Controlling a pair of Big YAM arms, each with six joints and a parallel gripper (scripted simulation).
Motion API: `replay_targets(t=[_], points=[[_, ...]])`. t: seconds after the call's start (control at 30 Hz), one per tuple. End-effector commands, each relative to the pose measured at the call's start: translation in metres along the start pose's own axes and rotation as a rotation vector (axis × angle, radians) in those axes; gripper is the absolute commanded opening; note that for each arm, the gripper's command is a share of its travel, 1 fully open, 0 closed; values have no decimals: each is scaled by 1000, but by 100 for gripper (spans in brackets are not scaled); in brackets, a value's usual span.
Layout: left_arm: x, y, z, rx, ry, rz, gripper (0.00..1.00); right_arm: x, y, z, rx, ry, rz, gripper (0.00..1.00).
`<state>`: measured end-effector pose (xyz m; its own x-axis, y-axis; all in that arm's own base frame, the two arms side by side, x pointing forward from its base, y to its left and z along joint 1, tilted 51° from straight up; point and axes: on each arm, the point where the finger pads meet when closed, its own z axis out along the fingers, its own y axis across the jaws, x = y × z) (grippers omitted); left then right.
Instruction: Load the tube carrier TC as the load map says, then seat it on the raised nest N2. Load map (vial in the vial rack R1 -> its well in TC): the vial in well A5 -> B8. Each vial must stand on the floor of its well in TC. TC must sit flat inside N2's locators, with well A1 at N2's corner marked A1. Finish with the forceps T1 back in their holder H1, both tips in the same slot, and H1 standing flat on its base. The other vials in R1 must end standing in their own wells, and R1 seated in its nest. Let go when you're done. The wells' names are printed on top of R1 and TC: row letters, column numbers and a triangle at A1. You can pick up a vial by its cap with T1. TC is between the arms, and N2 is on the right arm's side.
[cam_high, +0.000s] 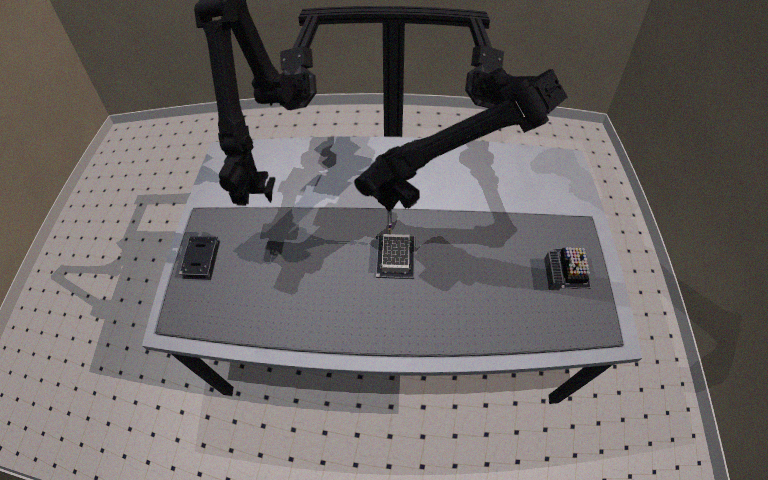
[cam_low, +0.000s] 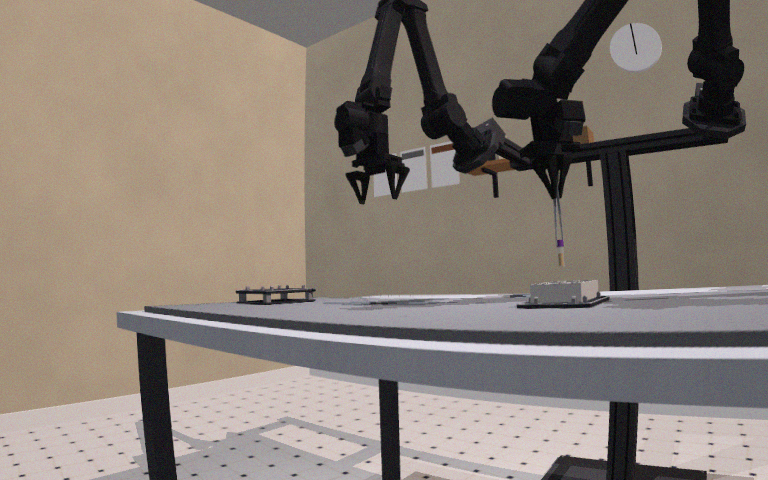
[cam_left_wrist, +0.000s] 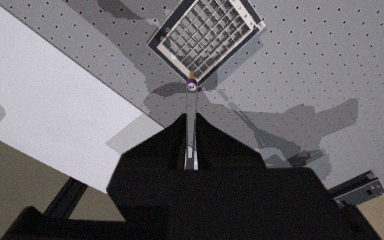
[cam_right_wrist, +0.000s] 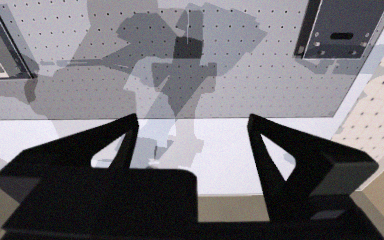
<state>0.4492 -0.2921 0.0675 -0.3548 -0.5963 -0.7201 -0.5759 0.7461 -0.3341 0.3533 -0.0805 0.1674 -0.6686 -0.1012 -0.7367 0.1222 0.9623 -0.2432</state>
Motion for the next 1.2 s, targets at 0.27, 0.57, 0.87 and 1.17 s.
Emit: replay_targets(t=[0.27, 0.57, 0.87, 1.17], points=[[2, 2, -2, -2, -2, -1, 9, -8, -1, -3, 1, -17, -13, 100], [2, 2, -2, -3, -2, -1, 9, -8, -1, -3, 1, -17, -13, 100], [1, 4, 1, -12, -4, 6, 9, -8, -1, -3, 1, -17, -13, 100], [-3, 3, 9, -11, -12, 1, 9, -8, -1, -3, 1, -17, -13, 100]])
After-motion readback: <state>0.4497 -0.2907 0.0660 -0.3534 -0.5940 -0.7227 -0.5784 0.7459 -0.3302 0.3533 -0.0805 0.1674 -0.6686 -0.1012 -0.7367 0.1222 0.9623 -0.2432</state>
